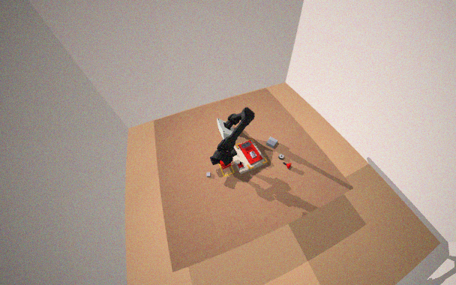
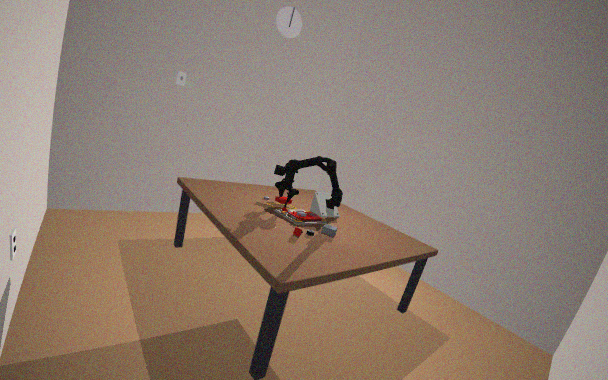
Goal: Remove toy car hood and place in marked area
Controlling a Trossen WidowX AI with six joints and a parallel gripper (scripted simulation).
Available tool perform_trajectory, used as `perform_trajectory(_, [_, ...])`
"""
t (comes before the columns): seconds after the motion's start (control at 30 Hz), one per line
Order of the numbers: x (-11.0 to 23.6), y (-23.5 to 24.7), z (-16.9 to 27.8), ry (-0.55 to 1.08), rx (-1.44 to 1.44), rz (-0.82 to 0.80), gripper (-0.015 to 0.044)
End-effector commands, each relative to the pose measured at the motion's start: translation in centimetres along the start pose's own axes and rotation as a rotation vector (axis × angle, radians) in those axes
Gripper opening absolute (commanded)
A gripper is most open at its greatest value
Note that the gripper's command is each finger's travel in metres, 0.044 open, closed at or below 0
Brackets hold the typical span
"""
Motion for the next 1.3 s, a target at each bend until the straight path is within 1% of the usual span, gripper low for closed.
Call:
perform_trajectory(0.0, [-0.3,0.0,0.0,-0.004,-0.005,-0.001,0.0000])
perform_trajectory(1.27, [-2.3,0.1,0.0,-0.004,-0.004,-0.002,0.0000])
Point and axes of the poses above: the point midway between the two fingers, 35 mm back from their tips, its own x axis back along the fingers, its own y axis across the jaws, z = x × y, the point moved 2 cm from there along x, back along the fingers, and after that the axes turned 4 degrees about x, right-handed, at the moved point
